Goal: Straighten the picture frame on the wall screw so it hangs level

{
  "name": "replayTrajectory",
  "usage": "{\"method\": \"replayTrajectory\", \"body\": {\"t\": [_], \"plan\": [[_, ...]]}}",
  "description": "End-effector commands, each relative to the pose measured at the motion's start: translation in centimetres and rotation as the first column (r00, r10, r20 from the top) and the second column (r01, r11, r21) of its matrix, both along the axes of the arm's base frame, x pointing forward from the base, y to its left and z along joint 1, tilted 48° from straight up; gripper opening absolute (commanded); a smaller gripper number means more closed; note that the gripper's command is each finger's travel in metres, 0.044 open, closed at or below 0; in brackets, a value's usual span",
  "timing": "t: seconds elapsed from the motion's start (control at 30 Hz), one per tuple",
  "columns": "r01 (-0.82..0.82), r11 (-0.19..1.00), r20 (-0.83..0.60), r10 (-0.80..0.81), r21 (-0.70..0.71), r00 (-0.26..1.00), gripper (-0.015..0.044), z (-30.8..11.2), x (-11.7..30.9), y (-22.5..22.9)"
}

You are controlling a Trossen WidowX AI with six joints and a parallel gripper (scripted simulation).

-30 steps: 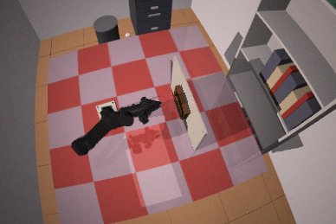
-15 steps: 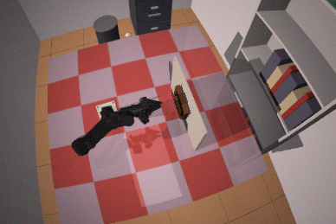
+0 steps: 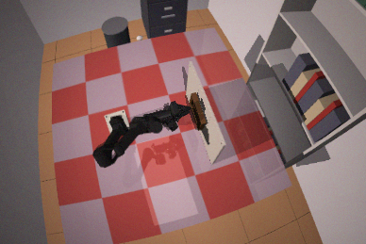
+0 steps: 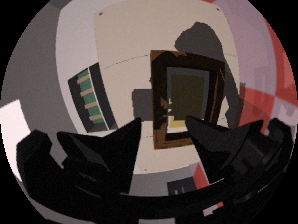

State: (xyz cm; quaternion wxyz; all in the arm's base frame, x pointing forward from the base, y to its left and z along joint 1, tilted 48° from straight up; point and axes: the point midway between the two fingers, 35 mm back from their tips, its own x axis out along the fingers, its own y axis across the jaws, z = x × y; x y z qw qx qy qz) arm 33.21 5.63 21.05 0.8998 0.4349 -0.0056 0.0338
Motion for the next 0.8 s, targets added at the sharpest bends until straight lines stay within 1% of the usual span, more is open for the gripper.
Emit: {"method": "replayTrajectory", "body": {"t": [0.0,0.4,0.77], "plan": [[-0.002,1.000,0.008,0.002,0.000,1.000,0.0260,0.1,0.4,0.0],[-0.002,1.000,0.008,0.002,0.000,1.000,0.0260,0.1,0.5,0.0],[-0.002,1.000,0.009,0.002,0.001,1.000,0.0260,0.3,2.2,0.1]]}}
